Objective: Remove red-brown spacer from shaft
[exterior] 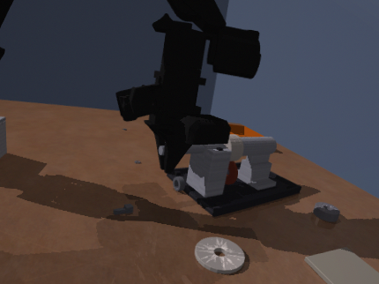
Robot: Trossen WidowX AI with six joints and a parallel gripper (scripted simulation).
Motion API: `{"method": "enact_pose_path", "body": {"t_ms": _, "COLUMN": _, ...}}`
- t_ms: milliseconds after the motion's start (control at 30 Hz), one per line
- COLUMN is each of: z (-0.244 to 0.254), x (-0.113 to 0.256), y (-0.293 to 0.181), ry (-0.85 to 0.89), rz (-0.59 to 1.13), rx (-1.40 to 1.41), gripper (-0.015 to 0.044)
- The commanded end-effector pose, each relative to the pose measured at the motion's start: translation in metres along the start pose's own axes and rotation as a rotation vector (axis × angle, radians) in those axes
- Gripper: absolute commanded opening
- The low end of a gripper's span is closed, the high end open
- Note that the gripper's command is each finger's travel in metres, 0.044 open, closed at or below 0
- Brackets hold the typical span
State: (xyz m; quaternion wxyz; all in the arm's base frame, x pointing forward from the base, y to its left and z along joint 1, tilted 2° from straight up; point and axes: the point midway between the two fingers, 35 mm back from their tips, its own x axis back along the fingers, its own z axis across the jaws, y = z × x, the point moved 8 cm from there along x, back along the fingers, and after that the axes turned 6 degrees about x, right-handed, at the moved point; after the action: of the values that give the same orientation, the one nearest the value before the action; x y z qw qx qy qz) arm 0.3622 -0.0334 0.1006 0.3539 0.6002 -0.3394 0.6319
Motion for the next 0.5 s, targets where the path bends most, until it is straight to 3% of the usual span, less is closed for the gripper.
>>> {"method": "enact_pose_path", "body": {"t_ms": 0, "z": -0.0001, "x": 0.0003, "y": -0.0024, "ry": 0.000, "rz": 0.002, "rx": -0.001, "gripper": 0.0000}}
{"method": "enact_pose_path", "body": {"t_ms": 467, "z": 0.0003, "x": 0.0005, "y": -0.0073, "ry": 0.000, "rz": 0.003, "rx": -0.001, "gripper": 0.0000}}
